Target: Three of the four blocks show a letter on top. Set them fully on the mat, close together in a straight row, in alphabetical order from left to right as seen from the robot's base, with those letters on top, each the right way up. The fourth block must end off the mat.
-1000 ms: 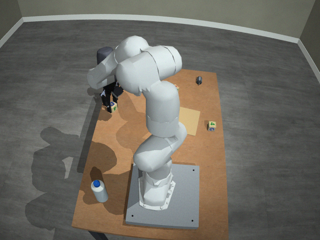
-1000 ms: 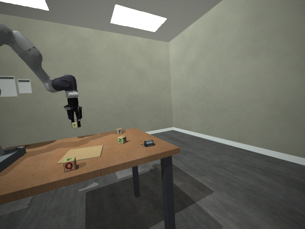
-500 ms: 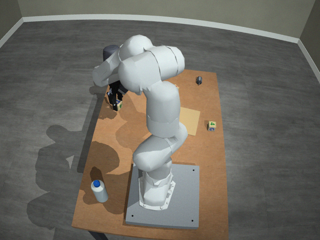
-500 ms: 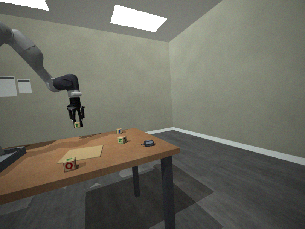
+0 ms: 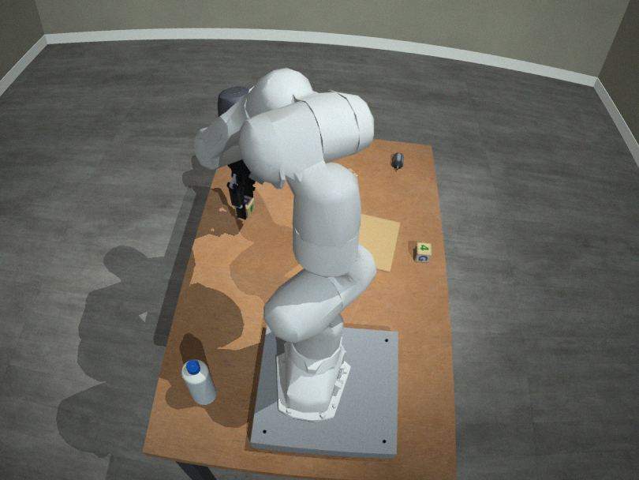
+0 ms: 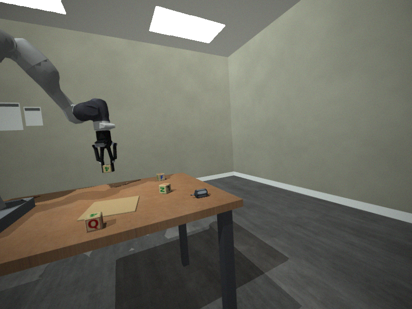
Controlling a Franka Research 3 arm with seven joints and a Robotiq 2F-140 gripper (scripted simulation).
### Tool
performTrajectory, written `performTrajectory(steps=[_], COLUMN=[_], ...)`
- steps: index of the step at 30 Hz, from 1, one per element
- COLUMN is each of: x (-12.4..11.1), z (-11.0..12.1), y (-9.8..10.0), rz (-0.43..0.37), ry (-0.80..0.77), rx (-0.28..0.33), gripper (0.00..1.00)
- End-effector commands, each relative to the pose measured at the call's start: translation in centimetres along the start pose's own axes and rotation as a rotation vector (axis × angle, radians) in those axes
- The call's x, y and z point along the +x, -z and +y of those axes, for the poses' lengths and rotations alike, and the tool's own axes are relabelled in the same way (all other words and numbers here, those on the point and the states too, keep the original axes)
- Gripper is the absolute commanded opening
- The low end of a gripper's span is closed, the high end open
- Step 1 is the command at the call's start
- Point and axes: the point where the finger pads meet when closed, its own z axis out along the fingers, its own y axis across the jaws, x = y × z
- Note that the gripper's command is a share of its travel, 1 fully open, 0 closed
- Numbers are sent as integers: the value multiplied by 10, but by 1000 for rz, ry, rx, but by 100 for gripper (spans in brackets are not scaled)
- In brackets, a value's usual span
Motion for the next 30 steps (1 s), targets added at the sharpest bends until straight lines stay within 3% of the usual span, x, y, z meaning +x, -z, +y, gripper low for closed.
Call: performTrajectory(steps=[1,30], x=[6,53], z=[-6,-41], y=[1,2], rz=[-7,-6], ry=[139,426], rx=[-7,-4], gripper=[33,33])
